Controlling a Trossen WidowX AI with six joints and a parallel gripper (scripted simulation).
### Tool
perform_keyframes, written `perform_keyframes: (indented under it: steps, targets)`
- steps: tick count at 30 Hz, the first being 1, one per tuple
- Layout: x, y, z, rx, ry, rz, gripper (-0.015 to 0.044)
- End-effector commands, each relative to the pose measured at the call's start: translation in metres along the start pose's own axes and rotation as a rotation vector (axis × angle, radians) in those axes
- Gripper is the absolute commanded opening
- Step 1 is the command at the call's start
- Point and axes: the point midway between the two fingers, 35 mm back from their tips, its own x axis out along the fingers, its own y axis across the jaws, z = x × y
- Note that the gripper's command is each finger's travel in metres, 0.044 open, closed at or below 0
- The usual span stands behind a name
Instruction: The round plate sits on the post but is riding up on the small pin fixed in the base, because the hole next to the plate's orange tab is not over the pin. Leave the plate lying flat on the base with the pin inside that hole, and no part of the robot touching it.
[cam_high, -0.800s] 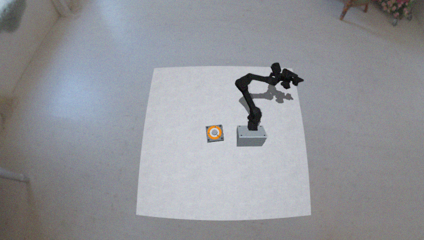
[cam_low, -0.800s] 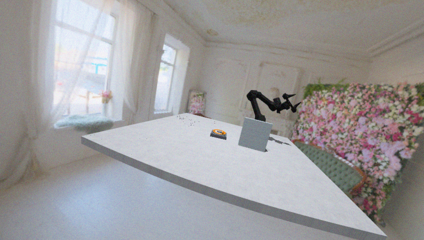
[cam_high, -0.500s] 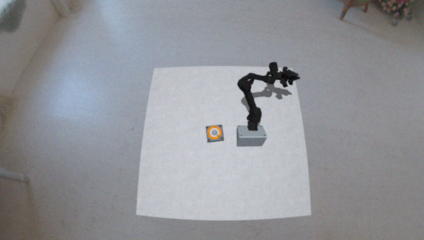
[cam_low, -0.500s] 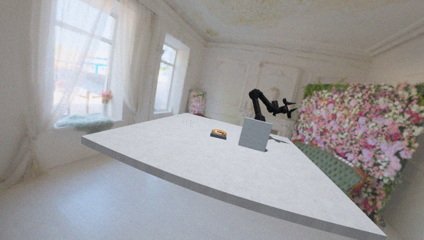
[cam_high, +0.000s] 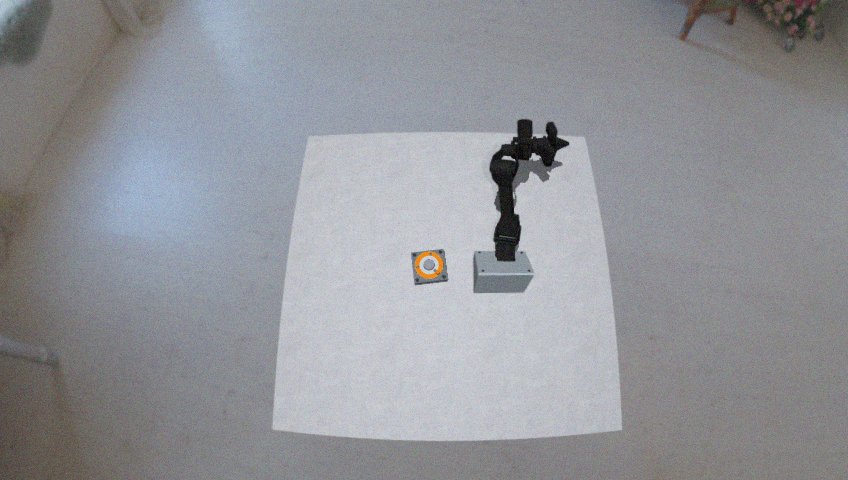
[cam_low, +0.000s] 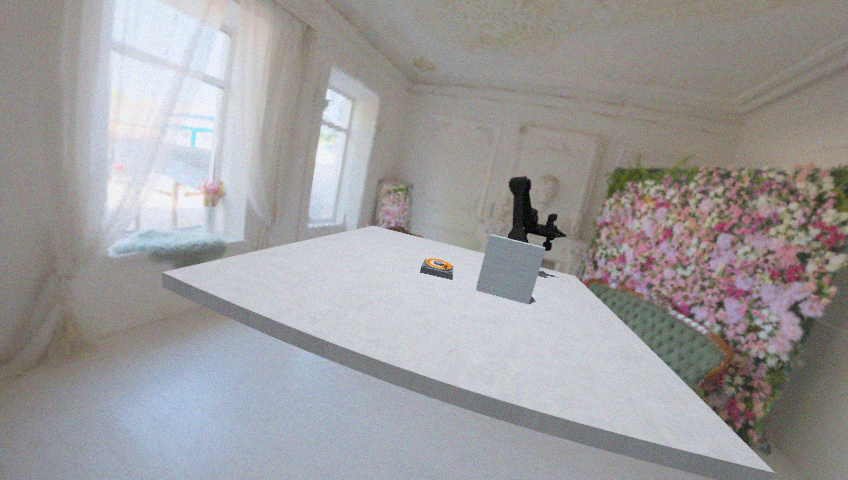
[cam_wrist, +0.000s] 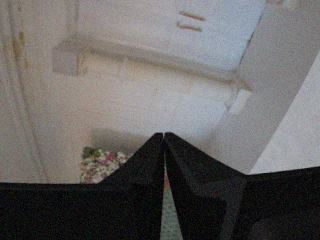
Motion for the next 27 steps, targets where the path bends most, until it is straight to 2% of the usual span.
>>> perform_keyframes:
  steps: [1,3,8,10,15,16,19,24,27]
  targets:
    - [-0.025,-0.021,-0.034,-0.093,0.128,-0.091,0.0]
    - [-0.041,-0.03,-0.04,-0.155,0.184,-0.127,0.0]
    - [-0.109,-0.069,-0.089,-0.349,0.444,-0.262,0.0]
    - [-0.119,-0.073,-0.094,-0.378,0.479,-0.275,0.0]
    - [-0.199,-0.098,-0.119,-0.586,0.749,-0.337,0.0]
    - [-0.217,-0.102,-0.122,-0.628,0.808,-0.343,0.0]
    - [-0.234,-0.109,-0.117,-0.715,0.89,-0.349,0.0]
    - [-0.33,-0.12,-0.116,-0.894,1.205,-0.344,0.0]
    - [-0.357,-0.115,-0.114,-0.927,1.295,-0.329,0.0]
